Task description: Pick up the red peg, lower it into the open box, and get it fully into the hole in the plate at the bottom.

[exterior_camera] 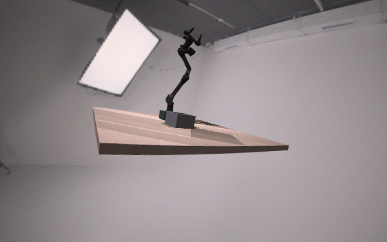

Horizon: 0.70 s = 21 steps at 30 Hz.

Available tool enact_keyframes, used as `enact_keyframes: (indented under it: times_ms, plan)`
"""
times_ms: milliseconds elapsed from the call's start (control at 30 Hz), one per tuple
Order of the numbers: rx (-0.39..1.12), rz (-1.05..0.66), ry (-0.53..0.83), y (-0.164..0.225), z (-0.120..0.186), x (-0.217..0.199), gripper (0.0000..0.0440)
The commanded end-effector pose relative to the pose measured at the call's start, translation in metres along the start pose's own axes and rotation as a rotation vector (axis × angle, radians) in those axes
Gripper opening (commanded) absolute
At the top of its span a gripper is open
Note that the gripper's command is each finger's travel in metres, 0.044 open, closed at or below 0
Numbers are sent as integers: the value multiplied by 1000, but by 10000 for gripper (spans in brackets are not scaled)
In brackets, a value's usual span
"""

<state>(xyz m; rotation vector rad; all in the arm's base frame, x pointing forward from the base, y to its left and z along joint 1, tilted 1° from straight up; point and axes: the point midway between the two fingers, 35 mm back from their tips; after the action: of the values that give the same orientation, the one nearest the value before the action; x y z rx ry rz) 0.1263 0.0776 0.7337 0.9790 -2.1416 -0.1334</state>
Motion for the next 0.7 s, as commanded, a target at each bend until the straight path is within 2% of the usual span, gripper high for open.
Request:
enact_keyframes:
  times_ms: [0, 333, 667]
  plan:
    - [46, -117, -40, 4, 7, 16, 440]
    - [158, -432, -138, 6, 25, 57, 440]
    - [261, -750, -236, -9, 44, 99, 440]
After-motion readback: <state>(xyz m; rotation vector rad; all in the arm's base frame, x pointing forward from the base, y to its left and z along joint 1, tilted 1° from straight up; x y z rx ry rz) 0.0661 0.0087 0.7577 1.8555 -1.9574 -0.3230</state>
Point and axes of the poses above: the point midway between the two fingers, 35 mm back from their tips, its own z axis back along the fingers, its own x axis across the jaws, y = z × x, and after that the axes turned 1 degree about z, right-handed
